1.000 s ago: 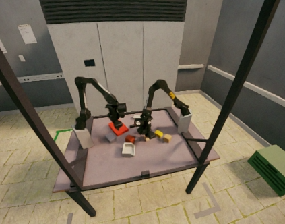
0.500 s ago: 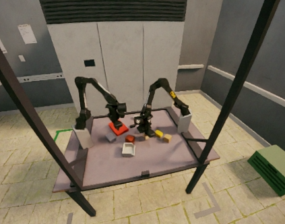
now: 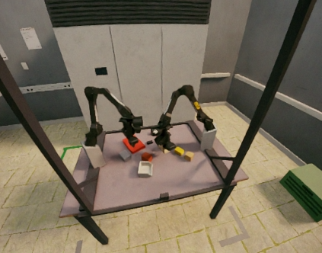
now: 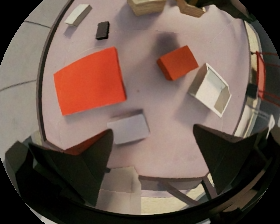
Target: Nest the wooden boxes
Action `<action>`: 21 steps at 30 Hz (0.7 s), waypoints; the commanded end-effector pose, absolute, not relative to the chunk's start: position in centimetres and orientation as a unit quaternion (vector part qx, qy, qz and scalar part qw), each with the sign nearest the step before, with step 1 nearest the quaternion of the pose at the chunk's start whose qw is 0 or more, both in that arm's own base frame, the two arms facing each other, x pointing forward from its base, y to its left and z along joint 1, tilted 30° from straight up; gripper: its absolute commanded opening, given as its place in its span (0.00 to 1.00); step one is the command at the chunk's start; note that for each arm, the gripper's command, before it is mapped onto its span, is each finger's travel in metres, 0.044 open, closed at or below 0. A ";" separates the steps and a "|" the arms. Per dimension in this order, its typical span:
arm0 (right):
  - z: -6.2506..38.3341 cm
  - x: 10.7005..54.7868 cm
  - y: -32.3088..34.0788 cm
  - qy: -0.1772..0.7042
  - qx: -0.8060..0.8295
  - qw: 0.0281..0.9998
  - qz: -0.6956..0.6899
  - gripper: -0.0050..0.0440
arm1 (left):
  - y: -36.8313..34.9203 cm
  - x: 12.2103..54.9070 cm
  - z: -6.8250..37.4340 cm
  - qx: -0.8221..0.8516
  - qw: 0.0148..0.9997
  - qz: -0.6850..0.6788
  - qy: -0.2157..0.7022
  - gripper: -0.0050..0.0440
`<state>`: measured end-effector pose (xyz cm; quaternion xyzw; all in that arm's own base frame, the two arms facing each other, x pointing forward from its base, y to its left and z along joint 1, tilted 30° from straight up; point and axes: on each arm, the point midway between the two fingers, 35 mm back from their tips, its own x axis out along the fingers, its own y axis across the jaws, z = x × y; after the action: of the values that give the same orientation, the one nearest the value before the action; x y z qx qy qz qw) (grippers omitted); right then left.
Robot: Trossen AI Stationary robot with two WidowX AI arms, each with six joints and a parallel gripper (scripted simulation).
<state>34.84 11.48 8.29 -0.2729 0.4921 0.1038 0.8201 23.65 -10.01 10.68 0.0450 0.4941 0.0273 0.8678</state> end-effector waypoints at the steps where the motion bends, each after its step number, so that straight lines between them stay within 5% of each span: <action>1: 10.2 35.1 9.9 0.481 -0.269 0.828 0.102 0.49 | -10.1 23.8 11.3 0.036 0.872 0.026 0.487 0.92; 21: 14.5 33.5 1.7 0.483 -0.274 0.826 0.099 0.49 | -10.1 23.8 11.3 0.036 0.872 0.026 0.487 0.92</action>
<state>33.81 2.31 13.33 -0.2725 0.4933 0.0985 0.8202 23.65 -10.01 10.68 0.0450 0.4941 0.0273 0.8678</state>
